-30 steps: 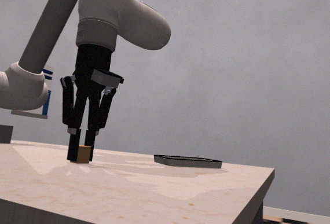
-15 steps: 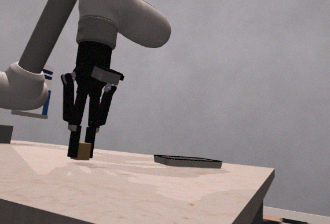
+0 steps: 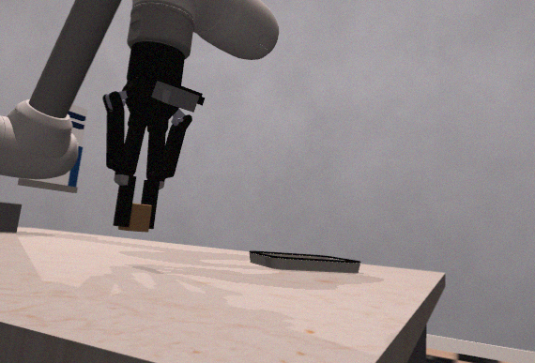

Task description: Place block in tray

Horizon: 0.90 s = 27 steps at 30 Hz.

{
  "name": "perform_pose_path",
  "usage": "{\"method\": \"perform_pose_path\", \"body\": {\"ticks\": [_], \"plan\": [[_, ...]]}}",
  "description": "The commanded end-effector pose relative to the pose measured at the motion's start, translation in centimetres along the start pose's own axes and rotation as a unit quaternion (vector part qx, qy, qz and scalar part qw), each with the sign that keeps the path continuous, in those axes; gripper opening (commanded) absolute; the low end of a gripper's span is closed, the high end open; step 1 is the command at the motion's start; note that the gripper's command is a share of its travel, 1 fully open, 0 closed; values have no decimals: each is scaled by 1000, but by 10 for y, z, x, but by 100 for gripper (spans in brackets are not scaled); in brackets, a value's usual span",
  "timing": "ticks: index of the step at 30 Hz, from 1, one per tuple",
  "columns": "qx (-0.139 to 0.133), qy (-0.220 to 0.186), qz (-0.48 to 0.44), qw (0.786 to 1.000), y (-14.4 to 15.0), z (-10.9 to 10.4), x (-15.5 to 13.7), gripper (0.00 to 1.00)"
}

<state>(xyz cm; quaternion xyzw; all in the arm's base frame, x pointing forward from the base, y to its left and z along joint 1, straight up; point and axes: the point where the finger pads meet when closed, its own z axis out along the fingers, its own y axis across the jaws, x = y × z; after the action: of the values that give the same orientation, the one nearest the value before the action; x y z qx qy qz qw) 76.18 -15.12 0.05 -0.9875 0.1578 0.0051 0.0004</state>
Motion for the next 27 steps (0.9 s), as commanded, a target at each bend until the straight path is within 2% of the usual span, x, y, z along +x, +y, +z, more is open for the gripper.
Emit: {"method": "perform_pose_path", "body": {"ticks": [1, 8, 27], "plan": [[0, 1, 0, 1000, 0, -8, 1, 10], [0, 1, 0, 1000, 0, -18, 1, 10], [0, 1, 0, 1000, -2, -19, 1, 10]]}}
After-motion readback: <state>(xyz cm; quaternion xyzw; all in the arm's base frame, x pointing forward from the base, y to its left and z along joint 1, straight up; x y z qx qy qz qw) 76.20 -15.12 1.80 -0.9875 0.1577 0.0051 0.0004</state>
